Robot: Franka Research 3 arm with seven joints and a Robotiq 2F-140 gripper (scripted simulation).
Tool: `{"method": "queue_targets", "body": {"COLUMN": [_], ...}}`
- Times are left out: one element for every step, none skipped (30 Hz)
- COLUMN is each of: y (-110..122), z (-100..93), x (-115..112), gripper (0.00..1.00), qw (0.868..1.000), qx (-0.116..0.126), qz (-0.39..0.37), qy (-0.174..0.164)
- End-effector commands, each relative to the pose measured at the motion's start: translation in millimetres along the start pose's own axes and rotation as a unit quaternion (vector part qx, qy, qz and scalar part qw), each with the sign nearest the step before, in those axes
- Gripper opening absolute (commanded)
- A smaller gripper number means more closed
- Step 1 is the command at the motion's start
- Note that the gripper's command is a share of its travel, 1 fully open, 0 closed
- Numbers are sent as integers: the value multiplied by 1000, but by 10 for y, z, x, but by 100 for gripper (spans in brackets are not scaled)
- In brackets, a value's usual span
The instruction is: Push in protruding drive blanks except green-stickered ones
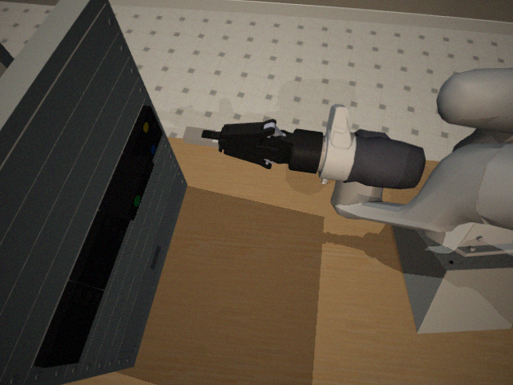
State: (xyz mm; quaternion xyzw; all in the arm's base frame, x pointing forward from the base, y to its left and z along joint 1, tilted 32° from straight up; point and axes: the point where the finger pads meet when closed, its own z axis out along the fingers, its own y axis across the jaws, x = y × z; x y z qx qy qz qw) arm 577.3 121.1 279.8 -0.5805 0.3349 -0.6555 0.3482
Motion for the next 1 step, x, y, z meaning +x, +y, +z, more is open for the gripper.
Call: {"method": "queue_targets", "body": {"y": [-6], "z": [-11], "x": [-7], "gripper": [0], "qw": [1000], "qx": [1], "qz": [3], "qy": [-1]}}
